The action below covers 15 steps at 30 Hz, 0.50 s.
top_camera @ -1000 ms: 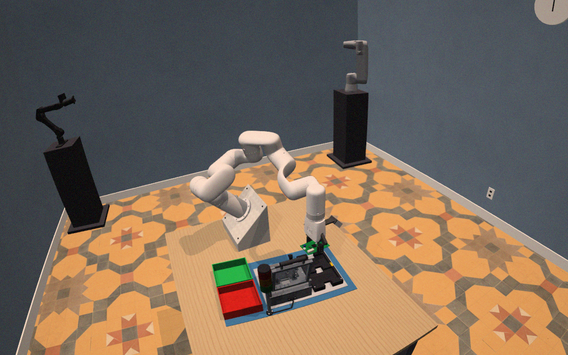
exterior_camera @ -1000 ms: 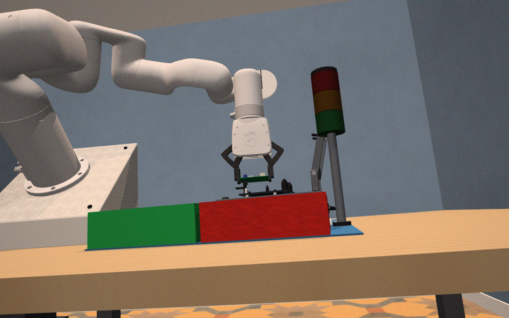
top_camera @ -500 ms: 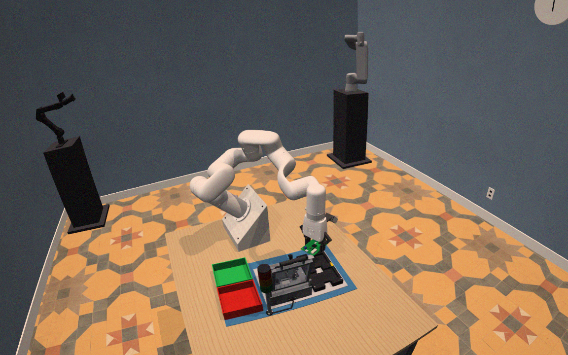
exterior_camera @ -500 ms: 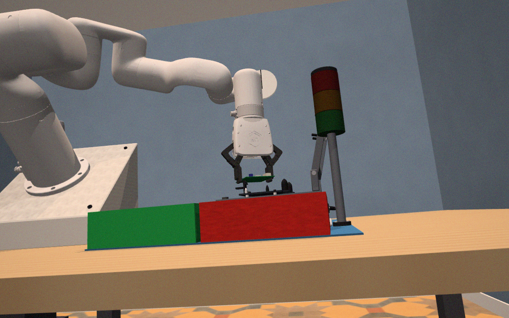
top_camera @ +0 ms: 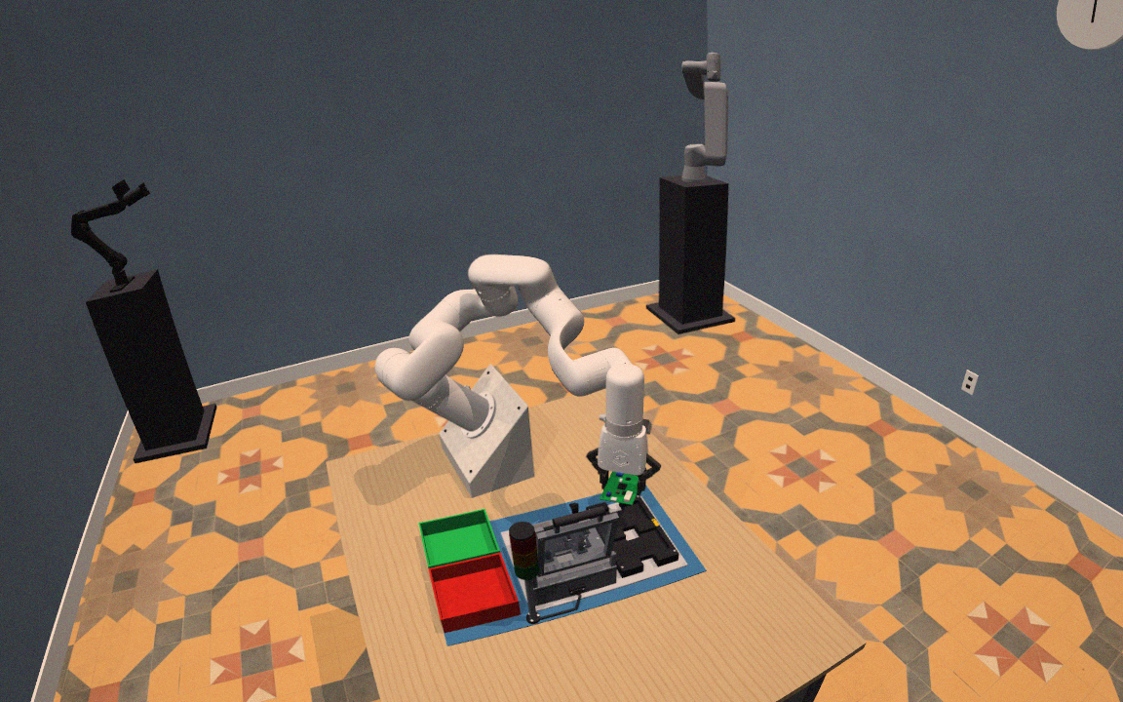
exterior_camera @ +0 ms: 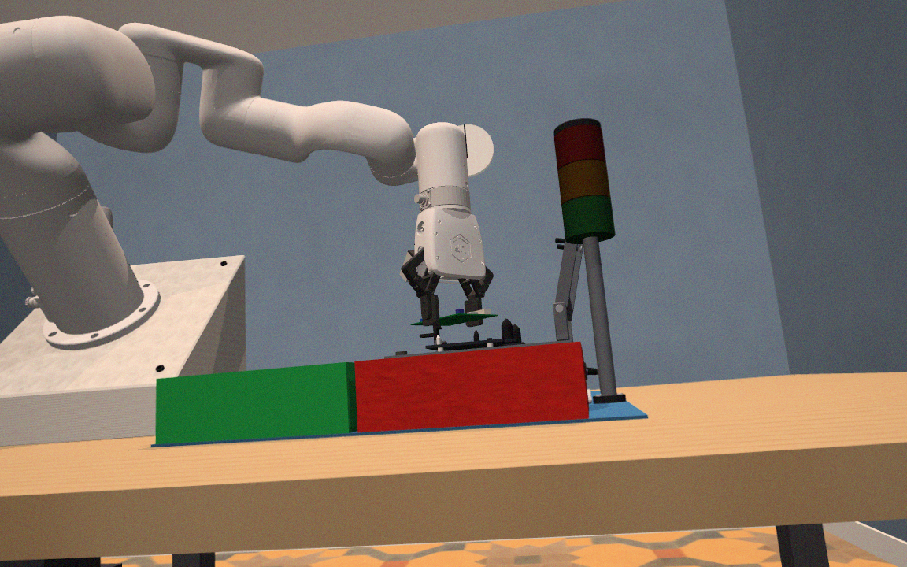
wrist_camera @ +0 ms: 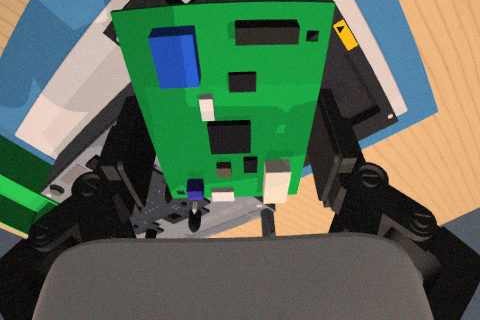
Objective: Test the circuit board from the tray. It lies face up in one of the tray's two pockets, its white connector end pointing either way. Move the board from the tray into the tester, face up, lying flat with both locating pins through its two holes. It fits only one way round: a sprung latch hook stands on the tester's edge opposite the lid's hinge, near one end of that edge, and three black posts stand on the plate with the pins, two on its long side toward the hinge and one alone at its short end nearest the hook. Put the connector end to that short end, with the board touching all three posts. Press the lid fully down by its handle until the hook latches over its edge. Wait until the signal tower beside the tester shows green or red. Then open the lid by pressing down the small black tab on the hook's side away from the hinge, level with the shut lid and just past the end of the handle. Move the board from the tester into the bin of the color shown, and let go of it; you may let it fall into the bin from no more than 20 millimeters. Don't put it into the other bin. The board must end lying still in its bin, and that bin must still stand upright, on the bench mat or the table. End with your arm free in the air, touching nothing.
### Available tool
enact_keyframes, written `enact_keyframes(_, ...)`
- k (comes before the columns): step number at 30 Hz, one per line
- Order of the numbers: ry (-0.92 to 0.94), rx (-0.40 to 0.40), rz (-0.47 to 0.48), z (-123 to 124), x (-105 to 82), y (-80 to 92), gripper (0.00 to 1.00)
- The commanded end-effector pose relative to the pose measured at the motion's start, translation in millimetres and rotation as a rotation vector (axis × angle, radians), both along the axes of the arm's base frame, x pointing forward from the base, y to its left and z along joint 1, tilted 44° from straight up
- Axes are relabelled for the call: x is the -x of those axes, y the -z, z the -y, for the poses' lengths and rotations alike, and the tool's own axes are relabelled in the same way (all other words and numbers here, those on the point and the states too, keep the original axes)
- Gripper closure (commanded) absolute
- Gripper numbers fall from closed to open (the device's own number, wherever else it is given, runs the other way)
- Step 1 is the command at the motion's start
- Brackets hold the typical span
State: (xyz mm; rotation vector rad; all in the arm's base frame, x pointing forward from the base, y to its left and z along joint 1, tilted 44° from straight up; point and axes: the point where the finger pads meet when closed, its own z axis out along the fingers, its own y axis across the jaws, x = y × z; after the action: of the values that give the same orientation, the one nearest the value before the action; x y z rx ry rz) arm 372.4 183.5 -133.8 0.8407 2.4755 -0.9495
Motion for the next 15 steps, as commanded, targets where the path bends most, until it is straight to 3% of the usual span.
enact_keyframes(1,-0.108,0.007,-0.1,-2.3,-0.7,-1.1,0.21)
enact_keyframes(15,-0.363,0.049,-0.347,-2.3,-0.7,-1.1,0.21)
